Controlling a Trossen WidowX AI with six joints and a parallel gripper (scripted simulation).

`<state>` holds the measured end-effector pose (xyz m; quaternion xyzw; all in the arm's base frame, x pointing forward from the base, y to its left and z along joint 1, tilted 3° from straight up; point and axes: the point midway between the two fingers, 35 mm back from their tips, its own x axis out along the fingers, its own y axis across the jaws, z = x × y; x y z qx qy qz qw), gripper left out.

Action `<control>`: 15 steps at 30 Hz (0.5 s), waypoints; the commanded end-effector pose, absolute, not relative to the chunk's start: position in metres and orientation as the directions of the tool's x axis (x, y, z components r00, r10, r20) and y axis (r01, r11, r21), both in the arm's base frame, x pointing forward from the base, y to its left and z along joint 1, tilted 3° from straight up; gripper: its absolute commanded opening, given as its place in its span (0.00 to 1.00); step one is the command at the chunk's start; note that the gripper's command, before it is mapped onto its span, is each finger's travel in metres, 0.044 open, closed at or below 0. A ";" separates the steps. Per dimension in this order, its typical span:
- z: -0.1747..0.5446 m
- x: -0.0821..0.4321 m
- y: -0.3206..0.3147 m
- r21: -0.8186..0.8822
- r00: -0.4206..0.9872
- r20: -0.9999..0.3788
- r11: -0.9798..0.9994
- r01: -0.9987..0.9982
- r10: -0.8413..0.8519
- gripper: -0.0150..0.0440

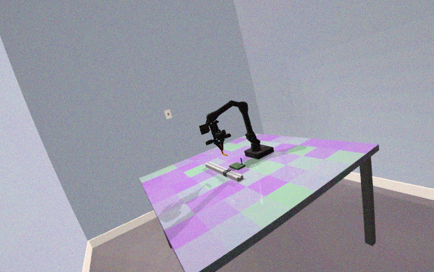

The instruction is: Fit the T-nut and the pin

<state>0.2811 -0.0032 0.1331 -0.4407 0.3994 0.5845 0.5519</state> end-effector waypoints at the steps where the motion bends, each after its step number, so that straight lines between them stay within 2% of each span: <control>1: 0.133 0.286 -0.007 -0.017 -0.007 -0.957 -0.081 -0.997 0.289 0.00; 15: 0.133 0.305 -0.021 -0.019 -0.009 -0.958 -0.095 -0.995 0.288 0.00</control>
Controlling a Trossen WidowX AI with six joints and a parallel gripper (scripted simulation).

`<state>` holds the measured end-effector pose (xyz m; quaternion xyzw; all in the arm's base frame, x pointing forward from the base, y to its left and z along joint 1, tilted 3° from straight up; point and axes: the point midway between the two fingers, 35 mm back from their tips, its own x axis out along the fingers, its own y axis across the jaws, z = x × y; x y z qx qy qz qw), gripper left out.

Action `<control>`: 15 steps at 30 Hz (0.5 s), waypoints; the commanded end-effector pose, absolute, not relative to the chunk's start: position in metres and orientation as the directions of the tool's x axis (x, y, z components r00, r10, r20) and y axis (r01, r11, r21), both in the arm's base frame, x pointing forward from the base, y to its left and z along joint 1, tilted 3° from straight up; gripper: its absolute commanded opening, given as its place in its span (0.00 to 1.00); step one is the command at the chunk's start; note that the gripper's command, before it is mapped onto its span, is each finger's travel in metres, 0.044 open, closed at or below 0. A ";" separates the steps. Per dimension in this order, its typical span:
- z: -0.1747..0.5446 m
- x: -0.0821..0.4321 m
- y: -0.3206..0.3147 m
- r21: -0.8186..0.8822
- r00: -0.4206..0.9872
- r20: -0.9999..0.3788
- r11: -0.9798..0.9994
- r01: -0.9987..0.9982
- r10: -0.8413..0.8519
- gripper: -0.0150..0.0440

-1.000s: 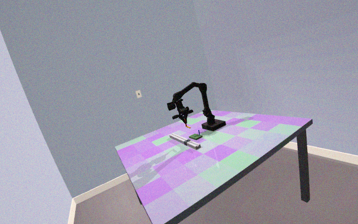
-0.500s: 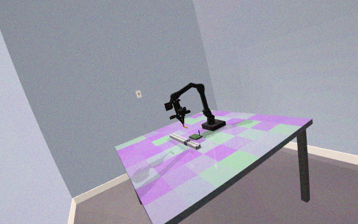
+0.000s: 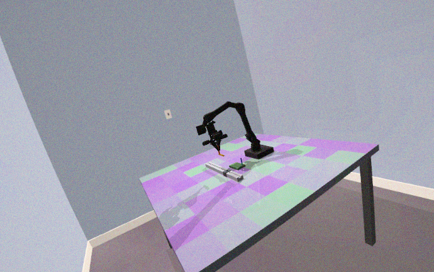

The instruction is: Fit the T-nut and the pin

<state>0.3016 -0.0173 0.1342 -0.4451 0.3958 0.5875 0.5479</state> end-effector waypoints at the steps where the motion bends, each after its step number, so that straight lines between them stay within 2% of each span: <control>1: 0.133 0.307 -0.022 -0.019 -0.009 -0.958 -0.096 -0.995 0.288 0.00; 15: 0.131 0.325 -0.035 -0.027 -0.007 -0.958 -0.114 -0.993 0.288 0.00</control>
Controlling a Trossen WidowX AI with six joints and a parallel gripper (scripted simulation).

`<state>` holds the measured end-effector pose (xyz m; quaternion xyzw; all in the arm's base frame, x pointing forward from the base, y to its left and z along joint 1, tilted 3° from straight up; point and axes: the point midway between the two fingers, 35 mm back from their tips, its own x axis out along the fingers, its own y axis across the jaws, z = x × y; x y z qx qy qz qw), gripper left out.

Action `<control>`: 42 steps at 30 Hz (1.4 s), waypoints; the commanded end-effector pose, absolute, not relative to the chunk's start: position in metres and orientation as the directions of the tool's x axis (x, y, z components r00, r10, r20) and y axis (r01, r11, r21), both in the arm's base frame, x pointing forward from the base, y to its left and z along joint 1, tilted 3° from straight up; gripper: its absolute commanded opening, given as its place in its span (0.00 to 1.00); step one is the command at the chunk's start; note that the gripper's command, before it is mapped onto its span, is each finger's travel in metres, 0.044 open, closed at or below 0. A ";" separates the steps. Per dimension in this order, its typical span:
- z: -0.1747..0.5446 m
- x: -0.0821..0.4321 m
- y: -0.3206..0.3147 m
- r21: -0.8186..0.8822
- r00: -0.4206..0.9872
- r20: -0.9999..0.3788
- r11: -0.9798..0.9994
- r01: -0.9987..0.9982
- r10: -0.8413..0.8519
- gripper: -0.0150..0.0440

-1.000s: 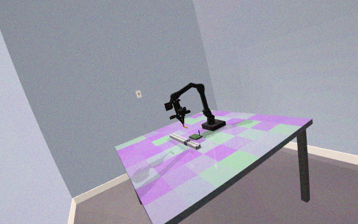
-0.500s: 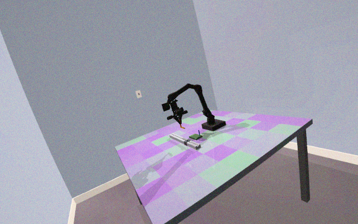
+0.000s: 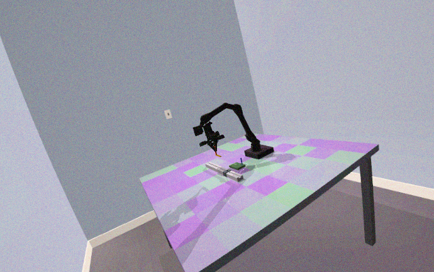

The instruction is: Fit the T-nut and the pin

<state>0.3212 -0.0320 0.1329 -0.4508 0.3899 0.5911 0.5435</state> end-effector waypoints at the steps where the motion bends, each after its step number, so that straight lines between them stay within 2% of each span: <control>1: 0.131 0.326 -0.036 -0.027 -0.008 -0.958 -0.115 -0.993 0.288 0.00; 30: 0.124 0.355 -0.066 -0.024 -0.020 -0.958 -0.150 -0.988 0.286 0.00; 42: 0.122 0.355 -0.067 -0.061 0.016 -0.955 -0.143 -0.988 0.298 0.00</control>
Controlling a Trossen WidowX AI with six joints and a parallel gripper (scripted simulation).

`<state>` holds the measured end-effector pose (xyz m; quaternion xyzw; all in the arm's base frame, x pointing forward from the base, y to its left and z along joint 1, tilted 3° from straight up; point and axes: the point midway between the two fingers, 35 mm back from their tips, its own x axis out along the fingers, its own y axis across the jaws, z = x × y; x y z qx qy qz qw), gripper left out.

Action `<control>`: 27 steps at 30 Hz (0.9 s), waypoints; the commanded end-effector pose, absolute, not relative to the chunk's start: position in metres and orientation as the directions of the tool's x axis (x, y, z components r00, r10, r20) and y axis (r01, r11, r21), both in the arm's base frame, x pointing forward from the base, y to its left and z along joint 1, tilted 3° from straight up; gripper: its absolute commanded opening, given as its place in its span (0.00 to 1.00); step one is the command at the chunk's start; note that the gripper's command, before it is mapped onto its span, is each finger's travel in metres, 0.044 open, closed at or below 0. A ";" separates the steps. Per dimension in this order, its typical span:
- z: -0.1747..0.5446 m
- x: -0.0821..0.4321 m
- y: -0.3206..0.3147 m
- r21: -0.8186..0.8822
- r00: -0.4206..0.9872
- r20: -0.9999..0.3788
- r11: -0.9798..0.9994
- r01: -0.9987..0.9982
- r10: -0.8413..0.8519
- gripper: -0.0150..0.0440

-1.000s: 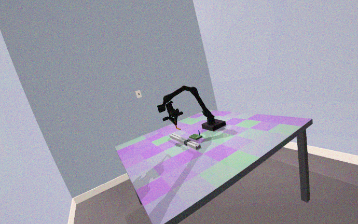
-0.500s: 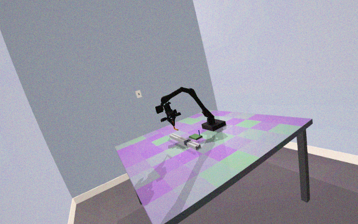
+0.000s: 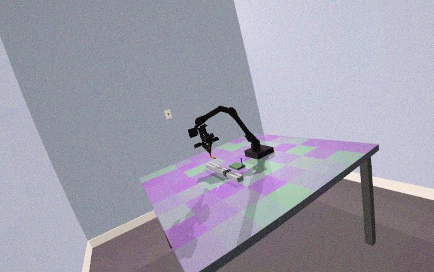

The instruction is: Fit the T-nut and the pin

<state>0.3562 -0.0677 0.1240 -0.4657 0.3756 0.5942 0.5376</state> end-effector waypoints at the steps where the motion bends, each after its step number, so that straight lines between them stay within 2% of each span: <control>1: 0.122 0.355 -0.067 -0.065 0.019 -0.954 -0.142 -0.988 0.299 0.00; 27: 0.119 0.354 -0.070 -0.150 0.103 -0.941 -0.126 -0.981 0.322 0.00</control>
